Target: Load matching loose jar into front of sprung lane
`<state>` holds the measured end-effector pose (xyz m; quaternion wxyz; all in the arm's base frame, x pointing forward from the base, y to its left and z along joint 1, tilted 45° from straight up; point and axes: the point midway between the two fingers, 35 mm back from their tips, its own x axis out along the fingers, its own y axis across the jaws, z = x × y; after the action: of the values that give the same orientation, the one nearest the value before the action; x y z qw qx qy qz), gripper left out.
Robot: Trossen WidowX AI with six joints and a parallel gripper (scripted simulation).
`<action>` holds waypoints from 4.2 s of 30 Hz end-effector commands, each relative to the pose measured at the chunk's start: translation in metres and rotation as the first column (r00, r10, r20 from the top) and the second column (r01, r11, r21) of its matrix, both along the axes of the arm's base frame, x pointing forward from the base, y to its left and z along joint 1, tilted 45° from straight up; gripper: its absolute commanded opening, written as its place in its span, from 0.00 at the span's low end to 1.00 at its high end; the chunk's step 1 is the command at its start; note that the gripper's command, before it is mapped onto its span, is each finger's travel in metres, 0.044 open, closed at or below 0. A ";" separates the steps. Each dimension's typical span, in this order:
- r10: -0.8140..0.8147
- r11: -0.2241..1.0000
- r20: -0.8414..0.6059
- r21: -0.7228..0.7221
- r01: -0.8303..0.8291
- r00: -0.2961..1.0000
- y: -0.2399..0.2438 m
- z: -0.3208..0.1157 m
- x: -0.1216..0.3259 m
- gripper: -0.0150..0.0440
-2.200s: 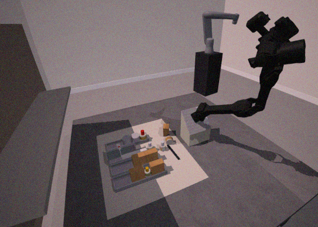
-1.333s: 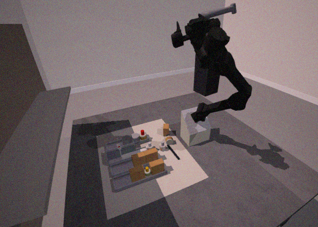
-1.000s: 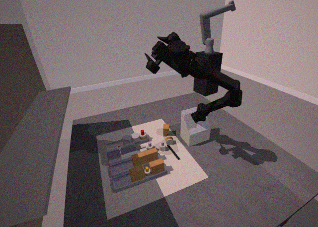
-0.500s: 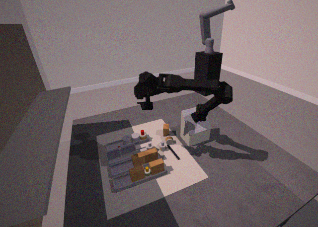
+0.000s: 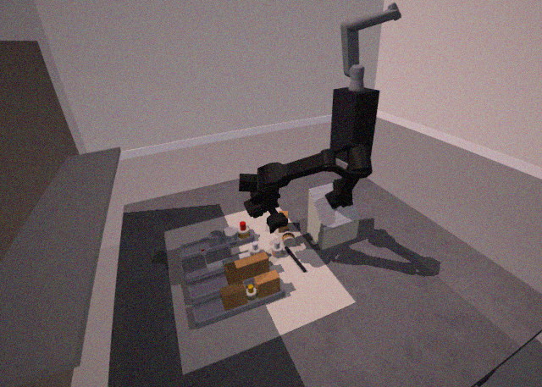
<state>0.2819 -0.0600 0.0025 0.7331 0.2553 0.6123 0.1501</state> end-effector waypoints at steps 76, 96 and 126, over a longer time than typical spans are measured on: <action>0.021 0.983 -0.060 0.182 -0.010 0.998 0.067 -0.034 -0.013 0.25; 0.022 0.982 -0.059 0.187 -0.011 0.998 0.036 -0.009 -0.013 0.25; 0.022 0.982 -0.057 0.190 -0.011 0.998 0.059 -0.063 0.019 0.25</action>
<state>0.3006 -0.0025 -0.0602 0.6868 0.3202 0.6194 0.2054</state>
